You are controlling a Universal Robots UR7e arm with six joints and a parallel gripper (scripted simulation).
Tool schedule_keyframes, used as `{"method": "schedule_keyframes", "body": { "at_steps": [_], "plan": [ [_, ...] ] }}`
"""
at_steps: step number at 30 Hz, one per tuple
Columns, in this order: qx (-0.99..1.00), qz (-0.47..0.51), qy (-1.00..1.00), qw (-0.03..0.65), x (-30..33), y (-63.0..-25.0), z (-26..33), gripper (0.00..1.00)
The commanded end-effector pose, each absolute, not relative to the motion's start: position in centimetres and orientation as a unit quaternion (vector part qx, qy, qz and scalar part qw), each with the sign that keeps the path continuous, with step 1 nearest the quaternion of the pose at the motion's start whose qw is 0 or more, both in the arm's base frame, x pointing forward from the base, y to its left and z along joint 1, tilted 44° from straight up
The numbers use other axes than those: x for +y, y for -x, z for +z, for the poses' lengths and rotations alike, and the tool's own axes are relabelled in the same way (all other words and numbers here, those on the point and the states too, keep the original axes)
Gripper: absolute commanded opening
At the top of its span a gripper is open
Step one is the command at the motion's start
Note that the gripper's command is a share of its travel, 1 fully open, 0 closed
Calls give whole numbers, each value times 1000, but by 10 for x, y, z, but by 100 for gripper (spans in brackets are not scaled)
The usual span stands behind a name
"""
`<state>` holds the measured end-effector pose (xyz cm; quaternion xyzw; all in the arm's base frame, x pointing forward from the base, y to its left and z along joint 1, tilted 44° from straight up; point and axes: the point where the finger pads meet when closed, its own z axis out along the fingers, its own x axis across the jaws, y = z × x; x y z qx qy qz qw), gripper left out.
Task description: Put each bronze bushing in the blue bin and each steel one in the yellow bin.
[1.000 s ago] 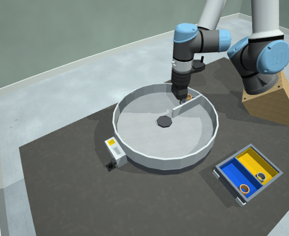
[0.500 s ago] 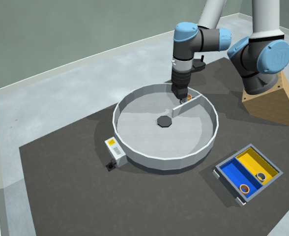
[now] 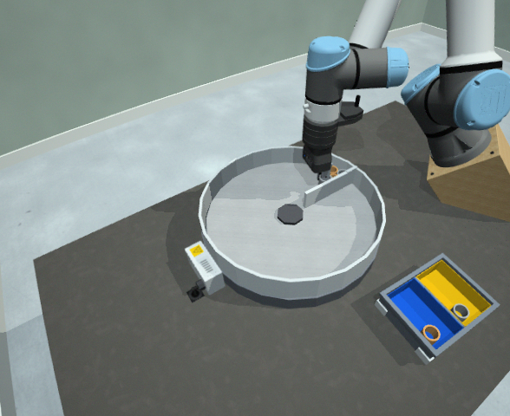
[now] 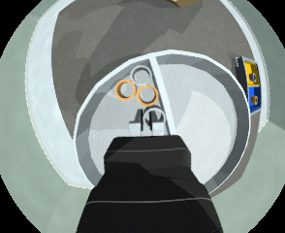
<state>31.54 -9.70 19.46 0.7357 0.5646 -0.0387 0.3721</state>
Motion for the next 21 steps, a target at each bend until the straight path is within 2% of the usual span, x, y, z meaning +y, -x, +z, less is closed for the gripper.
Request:
{"method": "schedule_keyframes", "body": {
  "at_steps": [1,21],
  "plan": [
    [565,-38,-736,372,-97,-315,195,0],
    [565,-38,-736,372,-93,-313,199,0]
  ]
}}
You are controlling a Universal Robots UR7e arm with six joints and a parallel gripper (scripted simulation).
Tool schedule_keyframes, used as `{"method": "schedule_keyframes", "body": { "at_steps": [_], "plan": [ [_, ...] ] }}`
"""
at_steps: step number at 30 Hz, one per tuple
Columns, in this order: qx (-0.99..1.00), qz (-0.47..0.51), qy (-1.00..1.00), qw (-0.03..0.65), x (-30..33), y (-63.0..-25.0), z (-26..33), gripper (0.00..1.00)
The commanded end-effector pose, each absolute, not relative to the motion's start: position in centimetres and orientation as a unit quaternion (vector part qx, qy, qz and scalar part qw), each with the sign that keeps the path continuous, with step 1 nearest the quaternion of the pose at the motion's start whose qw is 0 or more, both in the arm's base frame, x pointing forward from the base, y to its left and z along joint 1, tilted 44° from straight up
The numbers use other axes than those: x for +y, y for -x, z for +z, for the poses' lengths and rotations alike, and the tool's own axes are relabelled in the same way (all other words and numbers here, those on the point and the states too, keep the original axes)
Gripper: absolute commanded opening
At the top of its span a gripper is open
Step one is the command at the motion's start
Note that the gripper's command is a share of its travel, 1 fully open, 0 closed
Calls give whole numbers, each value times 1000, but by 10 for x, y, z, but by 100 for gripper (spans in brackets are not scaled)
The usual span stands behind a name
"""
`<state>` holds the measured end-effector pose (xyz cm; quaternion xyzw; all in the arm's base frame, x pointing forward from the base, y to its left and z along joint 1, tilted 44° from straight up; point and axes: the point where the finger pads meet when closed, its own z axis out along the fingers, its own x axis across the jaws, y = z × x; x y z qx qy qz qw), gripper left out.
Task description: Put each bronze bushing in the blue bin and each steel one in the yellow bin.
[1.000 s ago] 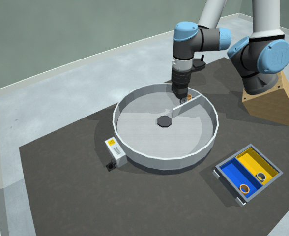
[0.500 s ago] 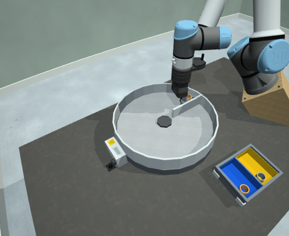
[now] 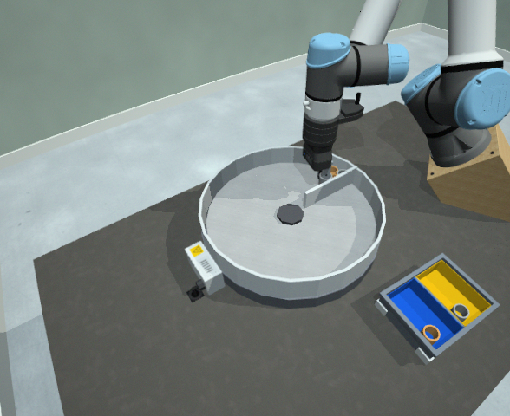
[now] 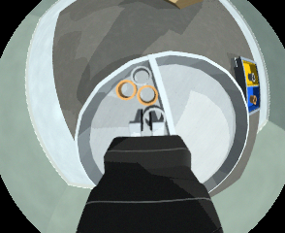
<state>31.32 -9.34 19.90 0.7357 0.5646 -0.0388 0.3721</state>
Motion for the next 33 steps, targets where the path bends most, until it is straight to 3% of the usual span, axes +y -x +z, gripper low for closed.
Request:
{"method": "schedule_keyframes", "body": {
  "at_steps": [1,33],
  "plan": [
    [565,-38,-736,372,-93,-313,200,0],
    [565,-38,-736,372,-70,-299,228,0]
  ]
}}
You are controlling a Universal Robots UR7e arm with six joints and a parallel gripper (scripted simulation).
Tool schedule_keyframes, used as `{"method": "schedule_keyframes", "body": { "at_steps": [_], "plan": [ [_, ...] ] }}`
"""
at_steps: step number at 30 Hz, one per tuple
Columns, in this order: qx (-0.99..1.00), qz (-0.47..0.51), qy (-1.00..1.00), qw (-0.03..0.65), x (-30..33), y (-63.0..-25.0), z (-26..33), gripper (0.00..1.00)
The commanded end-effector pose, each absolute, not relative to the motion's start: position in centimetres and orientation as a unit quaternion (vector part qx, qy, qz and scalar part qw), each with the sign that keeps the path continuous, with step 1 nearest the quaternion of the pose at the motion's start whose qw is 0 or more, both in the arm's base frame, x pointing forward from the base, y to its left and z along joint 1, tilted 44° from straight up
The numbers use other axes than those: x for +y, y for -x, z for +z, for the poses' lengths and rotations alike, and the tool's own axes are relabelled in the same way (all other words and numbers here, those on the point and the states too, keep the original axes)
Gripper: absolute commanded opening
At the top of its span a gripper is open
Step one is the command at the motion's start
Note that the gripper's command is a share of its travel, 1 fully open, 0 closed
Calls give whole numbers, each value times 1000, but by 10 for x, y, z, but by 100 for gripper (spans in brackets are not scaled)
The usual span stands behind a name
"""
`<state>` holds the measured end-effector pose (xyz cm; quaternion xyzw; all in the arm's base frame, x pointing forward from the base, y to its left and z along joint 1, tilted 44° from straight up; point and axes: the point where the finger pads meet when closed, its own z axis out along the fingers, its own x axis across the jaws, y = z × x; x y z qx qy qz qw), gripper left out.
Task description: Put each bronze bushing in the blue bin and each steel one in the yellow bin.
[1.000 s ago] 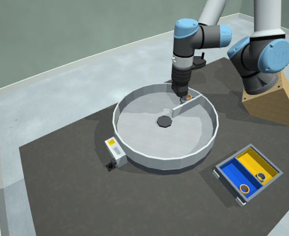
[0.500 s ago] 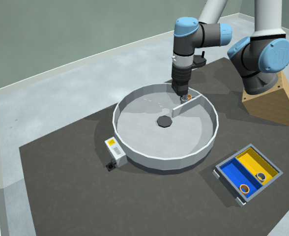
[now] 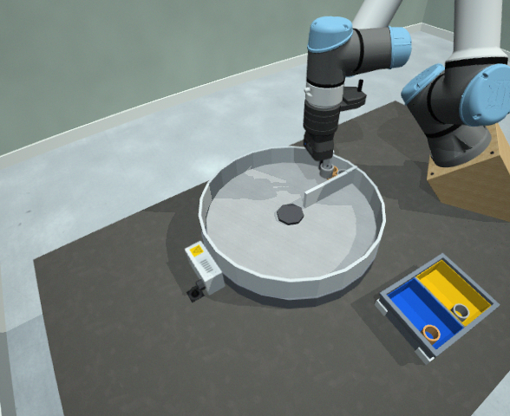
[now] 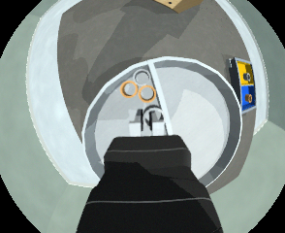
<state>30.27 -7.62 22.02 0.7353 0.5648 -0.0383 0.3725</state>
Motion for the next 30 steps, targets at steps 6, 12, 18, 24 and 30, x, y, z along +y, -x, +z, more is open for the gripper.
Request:
{"method": "schedule_keyframes", "body": {
  "at_steps": [6,12,18,24,30],
  "plan": [
    [565,-38,-736,372,-61,-294,239,0],
    [565,-38,-736,372,-47,-285,256,0],
    [565,-38,-736,372,-47,-285,256,0],
    [550,-31,-747,373,-38,-286,249,0],
    [490,-2,-787,374,-4,-288,222,0]
  ]
}}
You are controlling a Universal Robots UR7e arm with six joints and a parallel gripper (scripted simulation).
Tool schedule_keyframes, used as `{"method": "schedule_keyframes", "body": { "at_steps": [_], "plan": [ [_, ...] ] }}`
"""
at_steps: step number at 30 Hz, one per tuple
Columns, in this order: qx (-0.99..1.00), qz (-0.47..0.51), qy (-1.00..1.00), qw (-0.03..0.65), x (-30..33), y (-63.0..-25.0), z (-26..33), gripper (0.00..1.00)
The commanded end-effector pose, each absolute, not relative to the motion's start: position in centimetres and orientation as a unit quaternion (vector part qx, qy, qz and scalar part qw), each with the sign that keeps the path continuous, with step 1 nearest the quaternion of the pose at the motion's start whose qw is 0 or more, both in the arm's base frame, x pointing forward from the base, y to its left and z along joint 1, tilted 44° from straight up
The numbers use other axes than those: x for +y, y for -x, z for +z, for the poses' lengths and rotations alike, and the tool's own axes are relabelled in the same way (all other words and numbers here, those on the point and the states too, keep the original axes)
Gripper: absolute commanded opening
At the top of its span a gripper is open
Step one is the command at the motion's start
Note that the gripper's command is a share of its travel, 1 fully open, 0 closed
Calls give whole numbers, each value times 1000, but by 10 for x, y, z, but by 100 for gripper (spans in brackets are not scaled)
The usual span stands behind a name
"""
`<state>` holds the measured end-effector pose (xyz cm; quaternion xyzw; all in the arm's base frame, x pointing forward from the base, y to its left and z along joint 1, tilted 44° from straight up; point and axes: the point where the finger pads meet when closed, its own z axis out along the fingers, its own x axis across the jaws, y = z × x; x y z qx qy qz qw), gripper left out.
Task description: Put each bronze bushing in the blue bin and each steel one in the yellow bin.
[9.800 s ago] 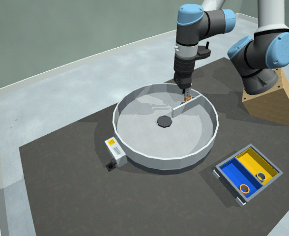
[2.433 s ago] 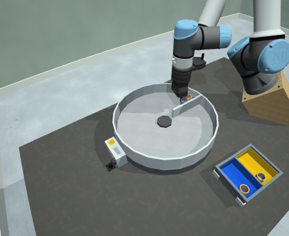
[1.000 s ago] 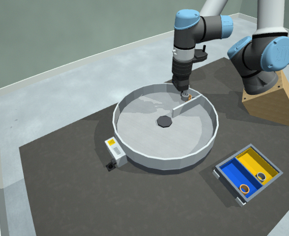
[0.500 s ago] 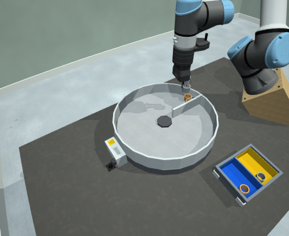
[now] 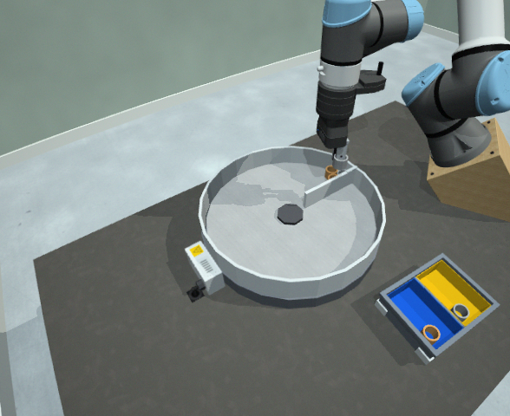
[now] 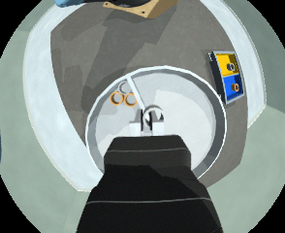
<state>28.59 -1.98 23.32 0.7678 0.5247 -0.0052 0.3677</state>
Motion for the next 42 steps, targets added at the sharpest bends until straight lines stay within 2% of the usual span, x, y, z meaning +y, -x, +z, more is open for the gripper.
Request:
{"method": "schedule_keyframes", "body": {
  "at_steps": [1,23,29,35,42],
  "plan": [
    [487,0,-789,375,-2,-288,220,0],
    [317,75,-871,367,89,-295,149,0],
    [227,112,-899,357,134,-299,114,0],
    [227,112,-899,357,135,-299,114,0],
    [134,148,-917,344,180,-302,79,0]
  ]
}}
